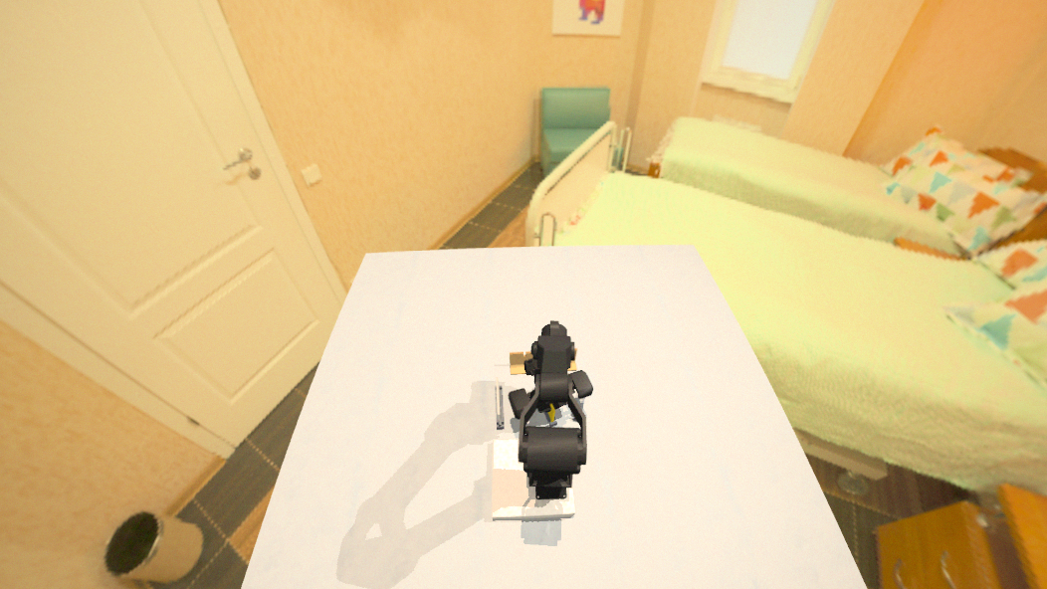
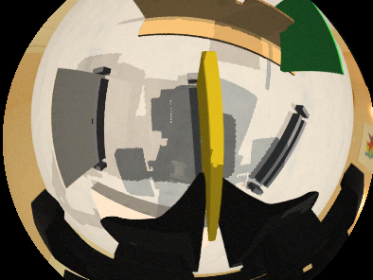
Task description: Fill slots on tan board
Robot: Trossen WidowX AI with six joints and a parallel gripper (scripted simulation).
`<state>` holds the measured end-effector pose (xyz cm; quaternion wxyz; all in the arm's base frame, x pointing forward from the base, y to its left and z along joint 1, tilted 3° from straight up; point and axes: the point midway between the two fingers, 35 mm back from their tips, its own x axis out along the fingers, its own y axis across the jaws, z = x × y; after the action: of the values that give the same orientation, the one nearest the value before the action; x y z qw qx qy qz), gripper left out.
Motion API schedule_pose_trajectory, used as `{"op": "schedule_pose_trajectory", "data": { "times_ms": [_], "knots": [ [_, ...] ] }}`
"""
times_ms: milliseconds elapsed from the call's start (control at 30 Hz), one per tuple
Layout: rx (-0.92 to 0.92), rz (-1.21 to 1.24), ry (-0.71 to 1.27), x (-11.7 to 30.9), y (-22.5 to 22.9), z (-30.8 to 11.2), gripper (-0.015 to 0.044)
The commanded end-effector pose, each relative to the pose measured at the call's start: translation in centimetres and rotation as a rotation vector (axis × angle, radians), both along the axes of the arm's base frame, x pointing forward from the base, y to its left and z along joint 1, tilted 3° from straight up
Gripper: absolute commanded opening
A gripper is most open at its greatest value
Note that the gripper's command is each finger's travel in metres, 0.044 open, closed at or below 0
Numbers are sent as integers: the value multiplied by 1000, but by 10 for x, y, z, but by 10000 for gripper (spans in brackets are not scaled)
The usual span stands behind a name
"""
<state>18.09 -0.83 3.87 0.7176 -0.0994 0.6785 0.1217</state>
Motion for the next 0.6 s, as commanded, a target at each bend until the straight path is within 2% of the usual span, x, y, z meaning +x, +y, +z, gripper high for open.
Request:
{"op": "schedule_pose_trajectory", "data": {
  "times_ms": [0,567],
  "knots": [
    [0,-6,4,-1,0,-2,0],
    [0,-6,4,-2,-1,26,0]
  ]
}}
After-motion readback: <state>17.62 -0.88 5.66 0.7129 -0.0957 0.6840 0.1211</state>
